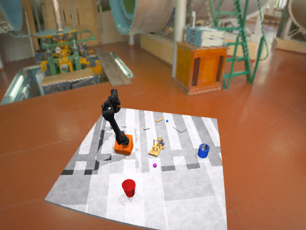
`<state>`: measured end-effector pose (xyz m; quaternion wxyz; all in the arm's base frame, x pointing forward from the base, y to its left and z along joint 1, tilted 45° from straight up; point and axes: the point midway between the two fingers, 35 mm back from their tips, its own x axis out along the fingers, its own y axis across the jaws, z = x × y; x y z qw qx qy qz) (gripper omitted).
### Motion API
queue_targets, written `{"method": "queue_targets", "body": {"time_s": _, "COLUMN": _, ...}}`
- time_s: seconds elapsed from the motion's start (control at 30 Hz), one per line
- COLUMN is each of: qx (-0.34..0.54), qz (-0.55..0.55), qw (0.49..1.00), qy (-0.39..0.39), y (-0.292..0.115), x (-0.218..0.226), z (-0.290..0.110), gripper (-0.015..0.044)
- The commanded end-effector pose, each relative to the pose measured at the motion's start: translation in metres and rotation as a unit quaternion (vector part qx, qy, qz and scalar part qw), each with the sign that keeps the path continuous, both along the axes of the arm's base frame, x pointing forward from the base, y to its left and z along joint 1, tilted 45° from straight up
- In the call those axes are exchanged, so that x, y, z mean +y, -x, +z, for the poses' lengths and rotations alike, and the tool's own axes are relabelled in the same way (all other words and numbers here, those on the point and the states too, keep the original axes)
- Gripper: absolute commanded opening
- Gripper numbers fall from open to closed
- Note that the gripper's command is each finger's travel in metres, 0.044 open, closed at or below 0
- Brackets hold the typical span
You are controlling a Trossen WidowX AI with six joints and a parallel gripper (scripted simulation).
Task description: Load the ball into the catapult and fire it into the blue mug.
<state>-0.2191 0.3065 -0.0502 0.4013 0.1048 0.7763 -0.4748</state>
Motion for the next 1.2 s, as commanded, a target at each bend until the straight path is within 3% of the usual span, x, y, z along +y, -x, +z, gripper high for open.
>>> {"method": "queue_targets", "body": {"time_s": 0.0, "qx": -0.049, "qz": -0.037, "qw": 0.998, "qy": -0.008, "y": -0.043, "x": 0.014, "z": -0.002, "gripper": 0.0440}}
{"method": "queue_targets", "body": {"time_s": 0.3, "qx": -0.174, "qz": -0.122, "qw": 0.977, "qy": 0.001, "y": -0.159, "x": 0.027, "z": -0.007, "gripper": 0.0440}}
{"method": "queue_targets", "body": {"time_s": 0.57, "qx": -0.283, "qz": -0.183, "qw": 0.941, "qy": 0.043, "y": -0.266, "x": 0.003, "z": -0.003, "gripper": 0.0440}}
{"method": "queue_targets", "body": {"time_s": 0.9, "qx": -0.398, "qz": -0.229, "qw": 0.877, "qy": 0.139, "y": -0.382, "x": -0.074, "z": 0.017, "gripper": 0.0440}}
{"method": "queue_targets", "body": {"time_s": 1.17, "qx": -0.459, "qz": -0.239, "qw": 0.821, "qy": 0.241, "y": -0.447, "x": -0.161, "z": 0.045, "gripper": 0.0440}}
